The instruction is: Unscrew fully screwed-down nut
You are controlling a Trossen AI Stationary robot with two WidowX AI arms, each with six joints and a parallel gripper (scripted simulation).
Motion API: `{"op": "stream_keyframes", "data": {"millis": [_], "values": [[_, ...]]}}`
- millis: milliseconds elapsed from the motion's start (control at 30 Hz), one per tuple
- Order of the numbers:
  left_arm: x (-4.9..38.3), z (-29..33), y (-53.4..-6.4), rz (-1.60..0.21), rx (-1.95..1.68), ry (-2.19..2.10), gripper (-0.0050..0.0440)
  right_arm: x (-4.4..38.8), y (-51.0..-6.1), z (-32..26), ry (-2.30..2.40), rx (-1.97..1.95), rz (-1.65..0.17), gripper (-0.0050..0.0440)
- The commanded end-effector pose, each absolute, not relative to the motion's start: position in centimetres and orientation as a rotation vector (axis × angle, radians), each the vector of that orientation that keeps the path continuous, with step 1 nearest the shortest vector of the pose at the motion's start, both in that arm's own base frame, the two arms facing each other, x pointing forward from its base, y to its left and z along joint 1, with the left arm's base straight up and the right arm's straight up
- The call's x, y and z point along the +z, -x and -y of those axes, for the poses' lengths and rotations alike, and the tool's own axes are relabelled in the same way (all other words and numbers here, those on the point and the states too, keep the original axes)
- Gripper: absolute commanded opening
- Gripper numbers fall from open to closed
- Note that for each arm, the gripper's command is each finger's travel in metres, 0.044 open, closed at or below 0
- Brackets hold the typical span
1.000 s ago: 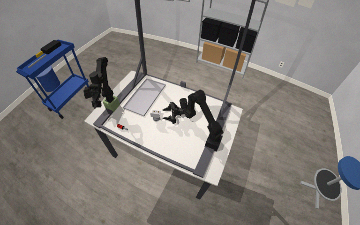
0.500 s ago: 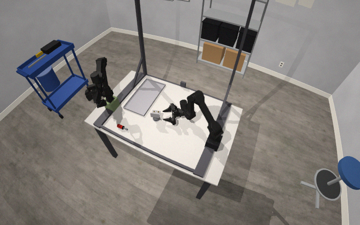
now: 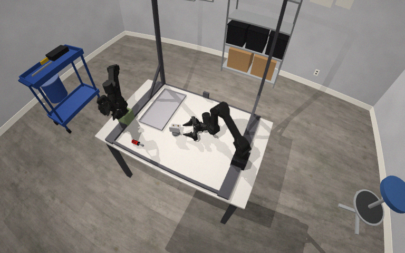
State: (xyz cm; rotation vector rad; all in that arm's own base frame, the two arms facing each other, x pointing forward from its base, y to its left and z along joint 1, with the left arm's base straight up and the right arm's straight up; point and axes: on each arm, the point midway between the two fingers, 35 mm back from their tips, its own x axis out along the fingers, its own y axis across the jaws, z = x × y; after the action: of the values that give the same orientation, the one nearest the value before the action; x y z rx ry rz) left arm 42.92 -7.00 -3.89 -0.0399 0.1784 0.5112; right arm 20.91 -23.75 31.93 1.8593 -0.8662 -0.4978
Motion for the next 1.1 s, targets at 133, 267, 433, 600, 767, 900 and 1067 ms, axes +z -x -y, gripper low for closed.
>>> {"op": "stream_keyframes", "data": {"millis": [133, 267, 433, 600, 767, 900, 1067], "values": [[-2.9, 6.7, -44.2, -0.148, 0.515, 0.060, 0.0400, 33.3, -21.6, 22.7, -2.090, -0.345, 0.937, 0.0215], [-2.8, 6.7, -44.3, -0.145, 0.515, 0.064, 0.0400, 33.2, -21.7, 22.6, -2.121, -0.331, 0.943, 0.0215], [-3.2, 6.5, -44.4, -0.154, 0.514, 0.055, 0.0400, 29.0, -22.4, 23.0, -2.187, -0.482, 0.866, 0.0215], [-3.1, 6.3, -44.8, -0.153, 0.513, 0.056, 0.0400, 23.6, -23.3, 23.4, -2.266, -0.692, 0.748, 0.0215], [-3.0, 6.2, -45.2, -0.148, 0.513, 0.060, 0.0400, 20.5, -24.3, 24.0, -2.306, -0.832, 0.654, 0.0215], [-2.8, 6.2, -45.2, -0.144, 0.514, 0.064, 0.0400, 20.5, -24.3, 24.0, -2.306, -0.832, 0.654, 0.0215], [-3.4, 5.9, -45.4, -0.155, 0.513, 0.054, 0.0400, 14.5, -23.5, 22.5, -2.382, -1.072, 0.514, 0.0215]]}}
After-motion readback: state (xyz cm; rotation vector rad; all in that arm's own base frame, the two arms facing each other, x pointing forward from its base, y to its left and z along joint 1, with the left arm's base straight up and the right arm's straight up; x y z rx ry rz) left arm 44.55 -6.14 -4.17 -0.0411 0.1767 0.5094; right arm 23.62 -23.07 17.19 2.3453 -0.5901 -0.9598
